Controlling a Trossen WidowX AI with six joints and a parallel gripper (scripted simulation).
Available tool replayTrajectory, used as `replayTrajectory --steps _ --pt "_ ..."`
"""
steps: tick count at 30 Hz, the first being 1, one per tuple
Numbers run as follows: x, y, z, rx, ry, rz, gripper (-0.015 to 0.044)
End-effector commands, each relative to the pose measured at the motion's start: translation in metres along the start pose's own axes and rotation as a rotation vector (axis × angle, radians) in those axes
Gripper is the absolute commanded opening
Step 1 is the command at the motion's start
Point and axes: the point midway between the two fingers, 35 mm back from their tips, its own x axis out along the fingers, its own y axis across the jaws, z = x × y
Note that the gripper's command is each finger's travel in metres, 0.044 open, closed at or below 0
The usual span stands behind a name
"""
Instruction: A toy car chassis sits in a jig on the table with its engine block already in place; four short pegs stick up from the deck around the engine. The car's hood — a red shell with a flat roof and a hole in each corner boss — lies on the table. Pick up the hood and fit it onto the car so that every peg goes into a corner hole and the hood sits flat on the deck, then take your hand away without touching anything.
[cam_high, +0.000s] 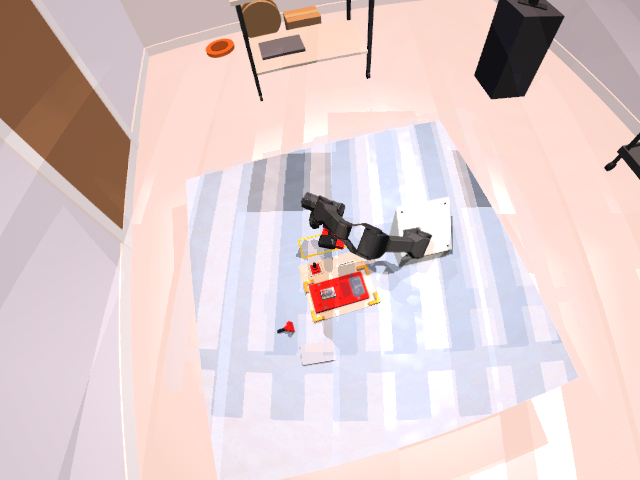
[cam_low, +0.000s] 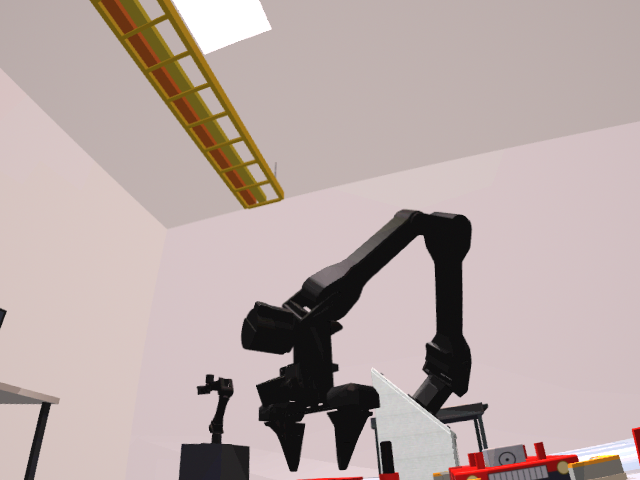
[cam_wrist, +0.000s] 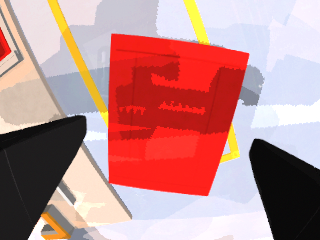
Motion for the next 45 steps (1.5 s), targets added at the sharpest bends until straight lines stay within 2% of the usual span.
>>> replayTrajectory --steps 1,45 --pt "0.005 0.001 -0.002 0.005 0.004 0.004 0.044" --pt "0.026 0.001 -0.002 0.005 0.004 0.005 0.044"
